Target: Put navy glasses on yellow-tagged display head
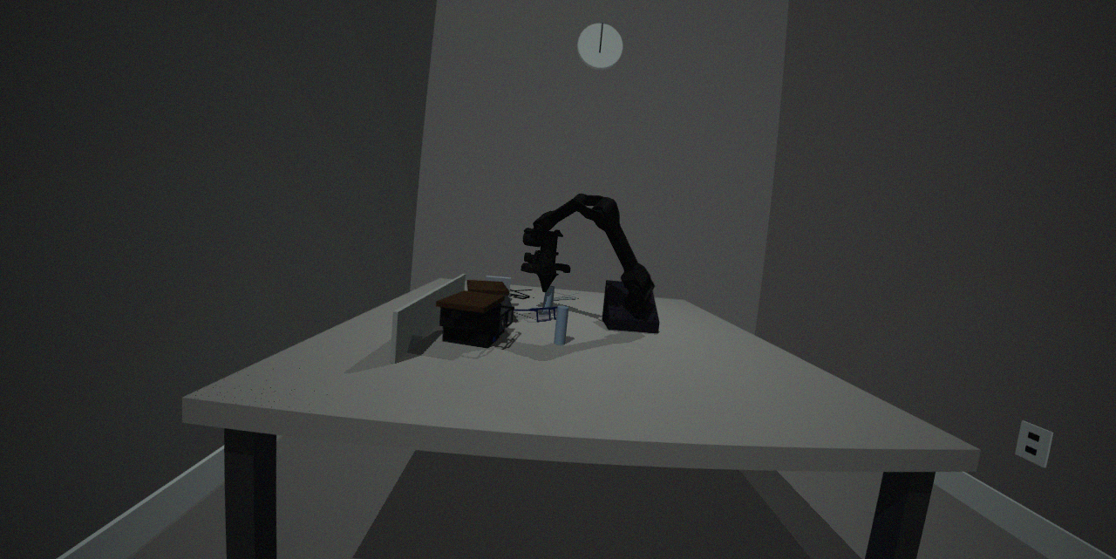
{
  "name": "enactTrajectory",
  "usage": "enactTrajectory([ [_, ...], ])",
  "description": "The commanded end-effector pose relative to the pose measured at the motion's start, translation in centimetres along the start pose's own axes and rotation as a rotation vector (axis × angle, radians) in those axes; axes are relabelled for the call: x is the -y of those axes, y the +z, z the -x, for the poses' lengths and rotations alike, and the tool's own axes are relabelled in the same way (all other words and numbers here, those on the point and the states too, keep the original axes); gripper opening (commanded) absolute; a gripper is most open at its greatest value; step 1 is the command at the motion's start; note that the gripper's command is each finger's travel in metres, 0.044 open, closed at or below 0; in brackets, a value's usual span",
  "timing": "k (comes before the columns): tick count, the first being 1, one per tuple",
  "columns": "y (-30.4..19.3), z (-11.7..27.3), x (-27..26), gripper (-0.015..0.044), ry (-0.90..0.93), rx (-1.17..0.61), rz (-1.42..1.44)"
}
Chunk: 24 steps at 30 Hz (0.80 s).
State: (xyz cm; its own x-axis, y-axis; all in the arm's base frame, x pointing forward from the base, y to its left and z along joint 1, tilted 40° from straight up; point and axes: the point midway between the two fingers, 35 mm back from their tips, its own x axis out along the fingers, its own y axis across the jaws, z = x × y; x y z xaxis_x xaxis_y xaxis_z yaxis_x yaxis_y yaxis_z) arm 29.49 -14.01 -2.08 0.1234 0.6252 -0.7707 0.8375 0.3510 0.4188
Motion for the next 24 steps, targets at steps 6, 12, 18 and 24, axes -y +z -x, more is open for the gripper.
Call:
enactTrajectory([
  [6, 0.1, 0.0, 1.2, 0.0000, -0.003, 0.002, 0.000],
  [12, 0.1, 0.0, 1.9, 0.0000, -0.003, 0.002, 0.000],
  [18, 0.0, 0.0, 2.5, 0.0000, -0.003, 0.001, 0.000],
  [24, 0.0, 0.0, 3.2, 0.0000, -0.003, 0.001, 0.000],
])
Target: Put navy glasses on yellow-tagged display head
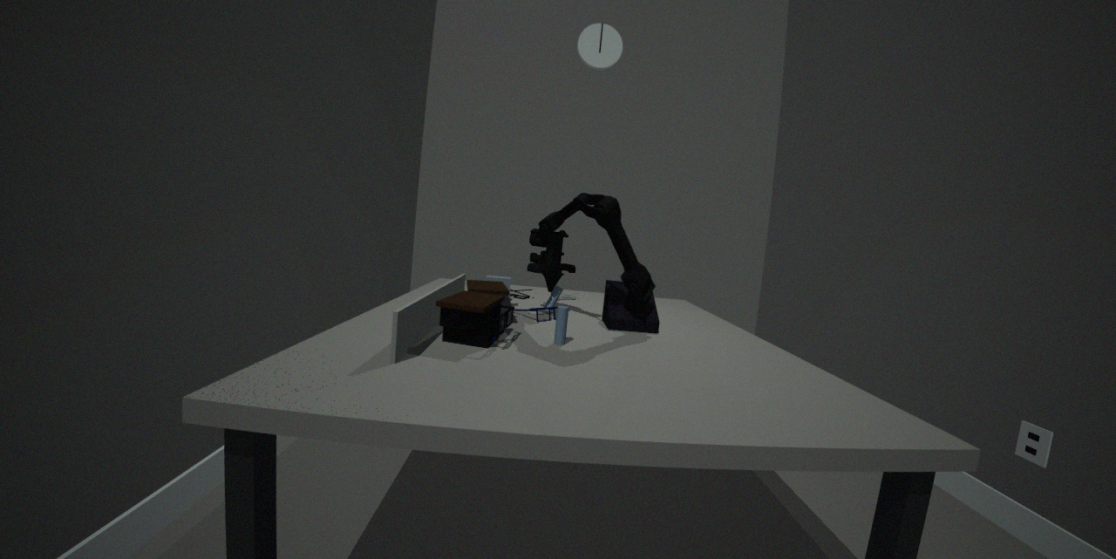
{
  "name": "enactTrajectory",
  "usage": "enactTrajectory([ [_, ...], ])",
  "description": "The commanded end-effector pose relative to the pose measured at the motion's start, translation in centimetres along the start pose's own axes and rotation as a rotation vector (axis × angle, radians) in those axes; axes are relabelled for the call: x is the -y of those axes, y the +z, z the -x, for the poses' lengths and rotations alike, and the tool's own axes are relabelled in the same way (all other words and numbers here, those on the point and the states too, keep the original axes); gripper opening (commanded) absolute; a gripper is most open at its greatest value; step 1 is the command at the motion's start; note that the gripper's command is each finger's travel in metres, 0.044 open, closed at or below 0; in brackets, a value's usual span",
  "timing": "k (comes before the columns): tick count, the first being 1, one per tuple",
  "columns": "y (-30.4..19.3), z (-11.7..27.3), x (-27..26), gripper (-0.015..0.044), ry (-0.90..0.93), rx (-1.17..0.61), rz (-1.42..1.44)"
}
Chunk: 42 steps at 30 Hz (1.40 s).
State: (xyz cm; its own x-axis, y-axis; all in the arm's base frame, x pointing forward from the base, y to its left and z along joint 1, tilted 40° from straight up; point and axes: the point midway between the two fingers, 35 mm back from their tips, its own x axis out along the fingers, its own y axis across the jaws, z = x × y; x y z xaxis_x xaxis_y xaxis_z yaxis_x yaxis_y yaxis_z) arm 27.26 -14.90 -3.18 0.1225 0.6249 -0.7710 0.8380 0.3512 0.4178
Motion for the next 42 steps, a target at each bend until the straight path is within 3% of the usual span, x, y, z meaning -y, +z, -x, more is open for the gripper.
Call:
enactTrajectory([
  [1, 0.0, 0.0, 0.6, 0.0000, -0.002, 0.001, 0.000],
  [6, 0.2, 0.9, -0.1, 0.0000, -0.002, 0.001, 0.000],
  [13, 0.0, 5.8, -4.2, 0.0000, -0.001, 0.001, 0.001],
  [17, 0.0, 6.0, -4.4, 0.0000, -0.001, 0.001, 0.001],
  [25, 0.2, 5.4, -3.9, 0.0200, -0.003, 0.004, 0.008],
  [38, 0.2, 5.4, -4.0, 0.0200, -0.003, 0.004, 0.028],
  [42, -1.4, 3.9, -5.4, 0.0200, -0.005, 0.005, 0.428],
])
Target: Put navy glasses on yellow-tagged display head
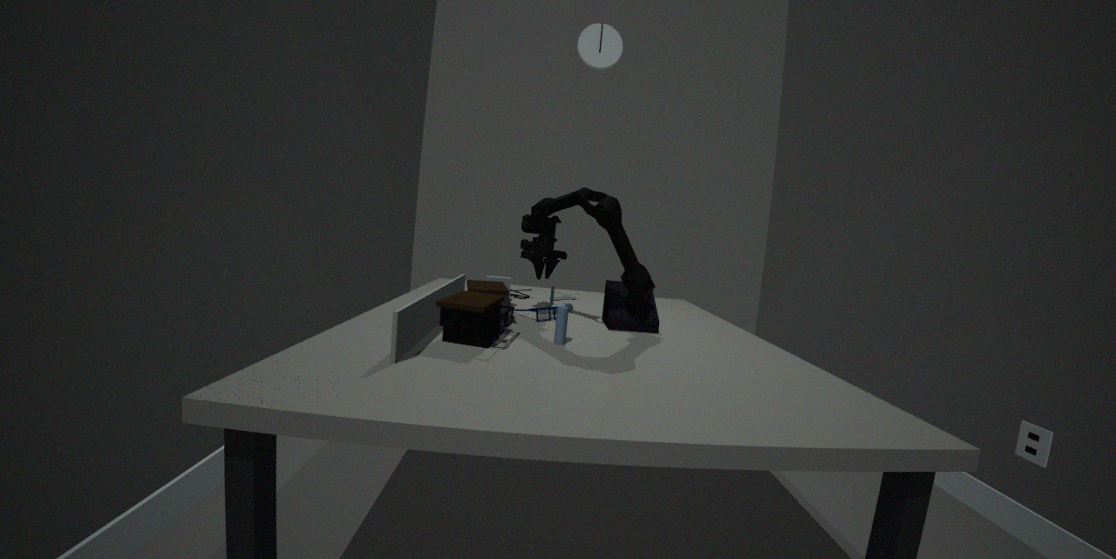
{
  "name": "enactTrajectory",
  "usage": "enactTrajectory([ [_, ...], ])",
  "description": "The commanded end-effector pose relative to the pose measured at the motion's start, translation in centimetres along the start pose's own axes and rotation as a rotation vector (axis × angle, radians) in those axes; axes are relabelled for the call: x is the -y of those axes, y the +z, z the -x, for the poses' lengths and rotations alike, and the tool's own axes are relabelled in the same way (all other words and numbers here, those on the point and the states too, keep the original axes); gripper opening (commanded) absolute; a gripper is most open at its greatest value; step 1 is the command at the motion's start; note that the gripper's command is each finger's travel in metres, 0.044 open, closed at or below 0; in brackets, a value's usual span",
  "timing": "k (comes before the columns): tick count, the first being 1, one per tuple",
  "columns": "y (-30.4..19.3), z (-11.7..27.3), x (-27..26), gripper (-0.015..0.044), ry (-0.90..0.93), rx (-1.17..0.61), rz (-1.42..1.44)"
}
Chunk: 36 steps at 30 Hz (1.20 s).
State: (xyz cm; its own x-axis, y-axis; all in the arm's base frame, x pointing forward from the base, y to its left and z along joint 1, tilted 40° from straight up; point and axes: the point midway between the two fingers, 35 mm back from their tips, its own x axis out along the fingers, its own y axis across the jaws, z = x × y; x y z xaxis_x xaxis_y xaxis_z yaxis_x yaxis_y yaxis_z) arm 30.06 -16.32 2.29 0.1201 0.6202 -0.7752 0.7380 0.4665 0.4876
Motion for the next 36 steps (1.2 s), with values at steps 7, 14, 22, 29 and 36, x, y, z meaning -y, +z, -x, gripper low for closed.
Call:
enactTrajectory([
  [7, -4.4, -4.0, -4.3, 0.0200, 0.006, 0.001, 1.102],
  [14, -5.8, -5.2, -5.1, 0.0200, 0.012, 0.001, 1.403],
  [22, -5.7, -5.2, -5.1, 0.0200, 0.011, 0.001, 1.403],
  [29, -5.6, -5.2, -5.0, 0.0121, 0.011, 0.001, 1.403],
  [36, -5.6, -5.2, -5.0, 0.0120, 0.011, 0.001, 1.403],
])
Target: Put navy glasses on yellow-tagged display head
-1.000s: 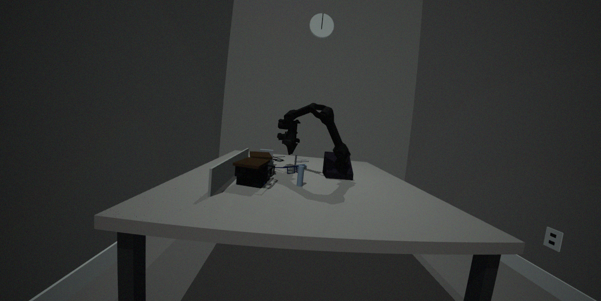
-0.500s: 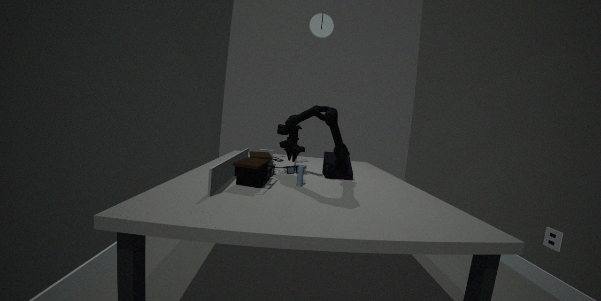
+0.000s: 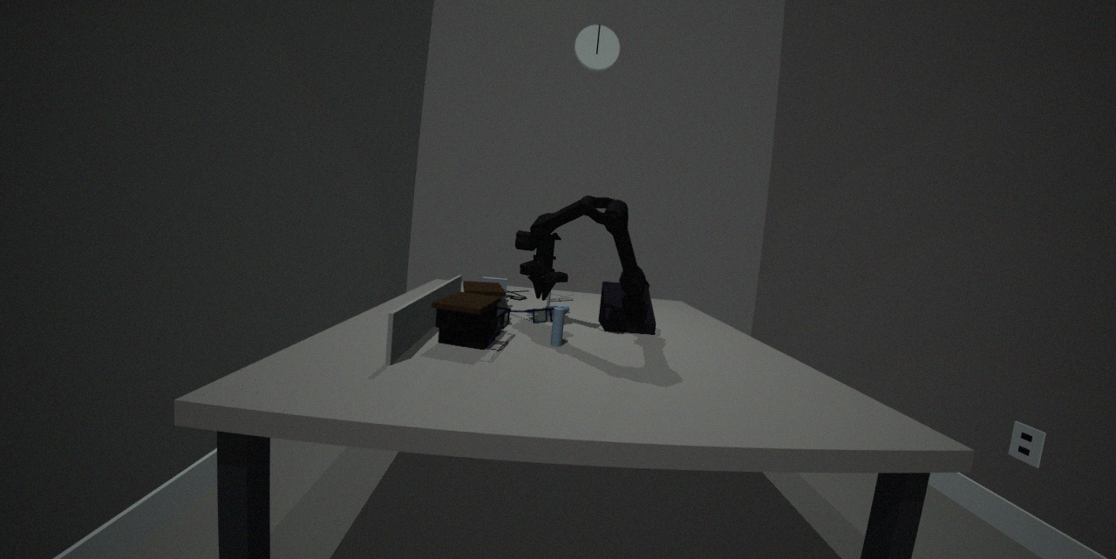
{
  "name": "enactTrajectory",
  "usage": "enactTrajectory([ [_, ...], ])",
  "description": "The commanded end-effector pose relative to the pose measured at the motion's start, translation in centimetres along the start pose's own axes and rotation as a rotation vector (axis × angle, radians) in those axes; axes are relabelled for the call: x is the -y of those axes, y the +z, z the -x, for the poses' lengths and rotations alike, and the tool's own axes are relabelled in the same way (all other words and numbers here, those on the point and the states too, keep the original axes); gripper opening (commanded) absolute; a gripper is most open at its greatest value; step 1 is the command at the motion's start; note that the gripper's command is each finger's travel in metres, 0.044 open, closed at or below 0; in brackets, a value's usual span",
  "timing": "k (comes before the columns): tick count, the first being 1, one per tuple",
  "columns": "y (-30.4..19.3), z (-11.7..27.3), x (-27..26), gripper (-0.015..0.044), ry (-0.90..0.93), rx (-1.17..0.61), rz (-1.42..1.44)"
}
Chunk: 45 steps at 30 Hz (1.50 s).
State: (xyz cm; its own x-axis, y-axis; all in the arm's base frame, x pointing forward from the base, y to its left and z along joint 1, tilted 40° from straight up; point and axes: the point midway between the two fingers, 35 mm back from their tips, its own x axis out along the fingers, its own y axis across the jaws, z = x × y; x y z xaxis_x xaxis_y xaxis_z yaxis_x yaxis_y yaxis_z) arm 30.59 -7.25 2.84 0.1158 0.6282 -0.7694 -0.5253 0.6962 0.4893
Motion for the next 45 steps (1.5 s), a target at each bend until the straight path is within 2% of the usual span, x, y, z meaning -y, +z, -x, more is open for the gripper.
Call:
enactTrajectory([
  [1, 0.1, 0.1, 0.0, 0.0120, -0.003, 0.006, 0.009],
  [45, 0.2, -5.9, -0.5, 0.0120, -0.002, 0.008, 0.009],
])
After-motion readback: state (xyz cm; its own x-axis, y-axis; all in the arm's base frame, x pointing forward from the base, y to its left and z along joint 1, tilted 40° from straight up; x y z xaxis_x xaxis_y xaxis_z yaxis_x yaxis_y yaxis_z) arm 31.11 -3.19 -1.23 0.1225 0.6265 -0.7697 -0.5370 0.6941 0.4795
